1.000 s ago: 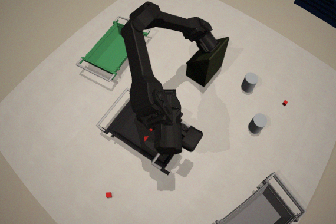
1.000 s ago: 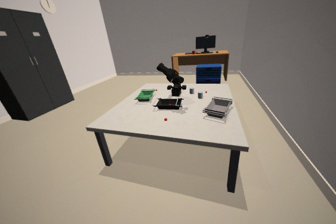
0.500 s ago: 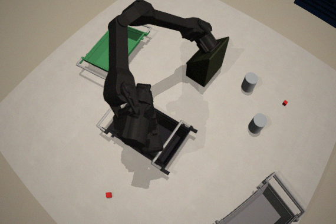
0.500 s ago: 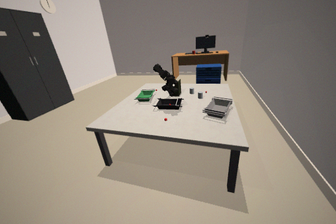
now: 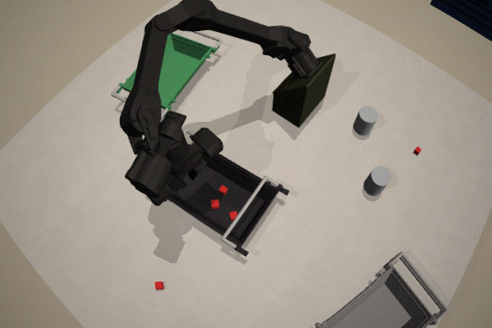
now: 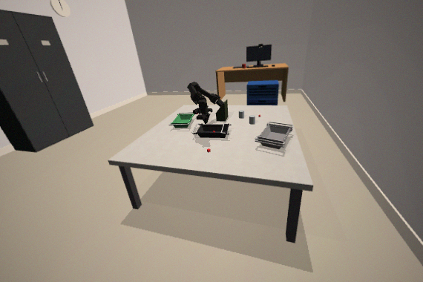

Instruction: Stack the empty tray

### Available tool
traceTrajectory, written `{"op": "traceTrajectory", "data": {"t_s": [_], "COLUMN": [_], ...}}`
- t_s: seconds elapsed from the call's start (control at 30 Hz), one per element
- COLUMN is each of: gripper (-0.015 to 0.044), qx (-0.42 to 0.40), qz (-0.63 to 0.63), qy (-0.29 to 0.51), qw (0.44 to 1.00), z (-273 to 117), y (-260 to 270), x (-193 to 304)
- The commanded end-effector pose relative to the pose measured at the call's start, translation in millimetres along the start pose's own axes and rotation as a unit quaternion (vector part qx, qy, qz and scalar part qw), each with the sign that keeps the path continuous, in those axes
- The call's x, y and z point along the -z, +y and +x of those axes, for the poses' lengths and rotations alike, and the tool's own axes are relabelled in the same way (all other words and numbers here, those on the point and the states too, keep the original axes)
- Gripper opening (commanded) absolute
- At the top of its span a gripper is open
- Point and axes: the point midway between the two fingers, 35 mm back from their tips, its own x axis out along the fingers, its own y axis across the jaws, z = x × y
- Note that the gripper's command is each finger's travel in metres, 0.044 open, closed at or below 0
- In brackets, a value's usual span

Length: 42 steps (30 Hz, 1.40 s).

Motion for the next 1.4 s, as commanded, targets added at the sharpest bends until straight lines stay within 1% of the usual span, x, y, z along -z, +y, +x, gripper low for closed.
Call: {"op": "traceTrajectory", "data": {"t_s": [0.0, 0.23, 0.3, 0.87, 0.97, 1.27, 1.37], "gripper": [0.0085, 0.0085, 0.0085, 0.0085, 0.0085, 0.0085, 0.0085], "qx": [-0.013, -0.02, -0.021, -0.021, -0.021, -0.022, -0.022], "qz": [0.408, 0.605, 0.629, 0.629, 0.629, 0.629, 0.629], "qy": [-0.007, -0.009, -0.009, -0.009, -0.009, -0.01, -0.01], "qw": [0.913, 0.796, 0.777, 0.777, 0.777, 0.777, 0.777], "z": [9, 14, 15, 17, 27, 71, 75], "y": [16, 19, 20, 20, 21, 21, 21], "x": [-68, -106, -111, -111, -112, -114, -115]}}
